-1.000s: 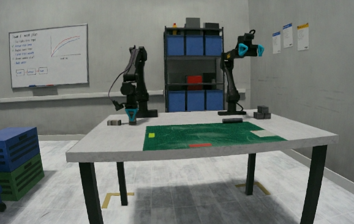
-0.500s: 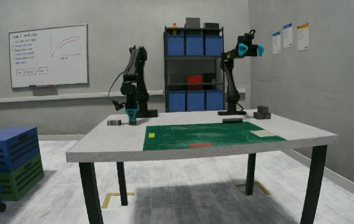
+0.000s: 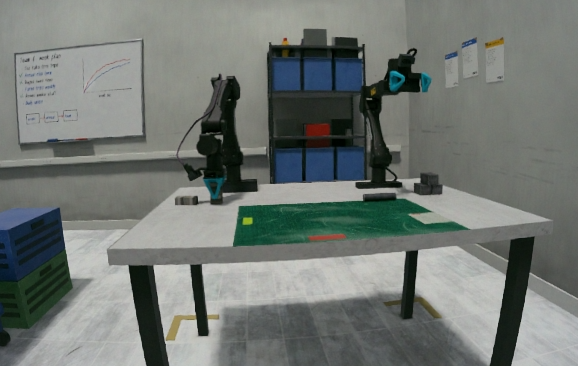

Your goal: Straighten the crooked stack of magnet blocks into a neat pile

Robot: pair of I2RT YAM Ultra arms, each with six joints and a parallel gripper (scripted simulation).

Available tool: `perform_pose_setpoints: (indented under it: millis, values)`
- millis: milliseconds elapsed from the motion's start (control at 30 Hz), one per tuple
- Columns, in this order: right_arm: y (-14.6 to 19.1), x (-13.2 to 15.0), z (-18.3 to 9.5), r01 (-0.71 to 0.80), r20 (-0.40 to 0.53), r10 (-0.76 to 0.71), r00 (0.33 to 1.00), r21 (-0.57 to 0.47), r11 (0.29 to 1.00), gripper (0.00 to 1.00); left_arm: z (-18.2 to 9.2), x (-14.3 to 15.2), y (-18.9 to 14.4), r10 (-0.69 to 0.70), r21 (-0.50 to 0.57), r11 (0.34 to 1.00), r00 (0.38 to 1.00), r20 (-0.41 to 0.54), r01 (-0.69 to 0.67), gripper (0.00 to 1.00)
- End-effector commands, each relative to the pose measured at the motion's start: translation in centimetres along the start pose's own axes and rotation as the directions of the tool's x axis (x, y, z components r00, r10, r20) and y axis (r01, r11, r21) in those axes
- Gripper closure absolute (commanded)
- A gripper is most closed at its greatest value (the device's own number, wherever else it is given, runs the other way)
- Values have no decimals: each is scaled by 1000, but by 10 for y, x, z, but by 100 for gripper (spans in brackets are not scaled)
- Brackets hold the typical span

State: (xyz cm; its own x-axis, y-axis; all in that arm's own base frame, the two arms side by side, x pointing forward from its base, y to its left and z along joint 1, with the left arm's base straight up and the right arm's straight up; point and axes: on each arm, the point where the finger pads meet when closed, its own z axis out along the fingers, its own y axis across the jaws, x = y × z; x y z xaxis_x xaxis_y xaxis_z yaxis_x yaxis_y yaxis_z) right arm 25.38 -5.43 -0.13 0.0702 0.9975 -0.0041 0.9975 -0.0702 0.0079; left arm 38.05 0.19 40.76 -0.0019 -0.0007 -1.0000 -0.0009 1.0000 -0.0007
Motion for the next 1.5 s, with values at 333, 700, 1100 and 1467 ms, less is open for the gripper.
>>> perform_pose_setpoints:
  millis: [333, 700, 1100, 1467]
  values:
    - [6, -4, 1, -5, 21, 6, 1000, -20, 1000, 38, -9, -18, -2, 8, 1, 1000, 1000, 27, -8, 0]
    - [-8, 1, -14, -5, 14, 5, 1000, 2, 1000, 38, -9, -18, -2, 8, 1, 1000, 1000, 27, -8, 0]
    - [-11, -1, -15, 5, 15, -5, 1000, 1, 1000, 38, -9, -18, -2, 8, 1, 1000, 1000, 27, -8, 0]
    - [-11, -2, -15, -7, 15, 7, 1000, 0, 1000, 38, -9, -18, -2, 8, 1, 1000, 1000, 27, -8, 0]
